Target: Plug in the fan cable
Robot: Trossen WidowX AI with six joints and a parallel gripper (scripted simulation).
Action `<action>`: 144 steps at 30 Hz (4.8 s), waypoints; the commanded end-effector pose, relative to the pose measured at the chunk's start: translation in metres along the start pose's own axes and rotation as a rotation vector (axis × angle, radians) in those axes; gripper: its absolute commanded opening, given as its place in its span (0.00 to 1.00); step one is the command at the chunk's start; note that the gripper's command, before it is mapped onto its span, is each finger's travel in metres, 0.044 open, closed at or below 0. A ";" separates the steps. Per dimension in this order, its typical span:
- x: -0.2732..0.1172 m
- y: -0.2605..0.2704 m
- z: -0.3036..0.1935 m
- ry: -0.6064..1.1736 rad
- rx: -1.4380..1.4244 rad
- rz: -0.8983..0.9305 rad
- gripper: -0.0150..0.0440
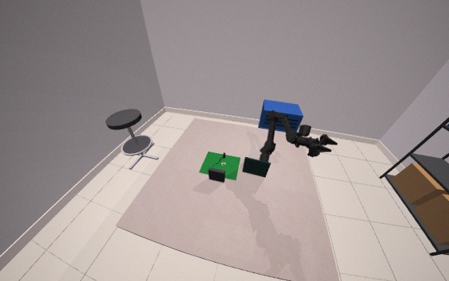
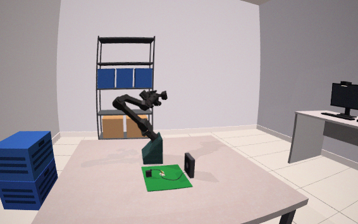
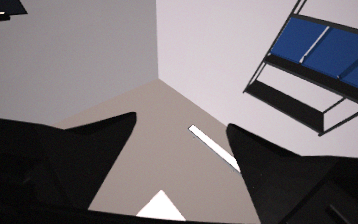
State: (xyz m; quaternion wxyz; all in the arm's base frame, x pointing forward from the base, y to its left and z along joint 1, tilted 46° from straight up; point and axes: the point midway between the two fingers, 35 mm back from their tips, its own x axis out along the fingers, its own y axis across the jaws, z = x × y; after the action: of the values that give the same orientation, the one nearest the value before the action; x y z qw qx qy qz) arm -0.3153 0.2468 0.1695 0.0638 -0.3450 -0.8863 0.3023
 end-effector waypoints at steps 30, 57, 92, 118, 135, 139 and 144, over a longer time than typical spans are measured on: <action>-0.170 0.343 -0.135 1.049 1.424 0.950 1.00; -0.459 0.398 -0.104 3.206 1.763 0.425 1.00; -0.643 0.271 -0.035 3.803 -0.896 -1.507 1.00; -0.692 0.273 0.064 3.799 -0.899 -1.503 1.00; -0.704 0.273 0.089 3.799 -0.900 -1.501 1.00; -0.707 0.272 0.094 3.798 -0.901 -1.500 1.00; -0.709 0.272 0.100 3.798 -0.902 -1.499 1.00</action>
State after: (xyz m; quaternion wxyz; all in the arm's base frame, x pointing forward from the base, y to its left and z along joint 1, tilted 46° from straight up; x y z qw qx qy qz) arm 0.3449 -0.1025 0.0036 -0.6972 -0.2016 -0.3239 0.6069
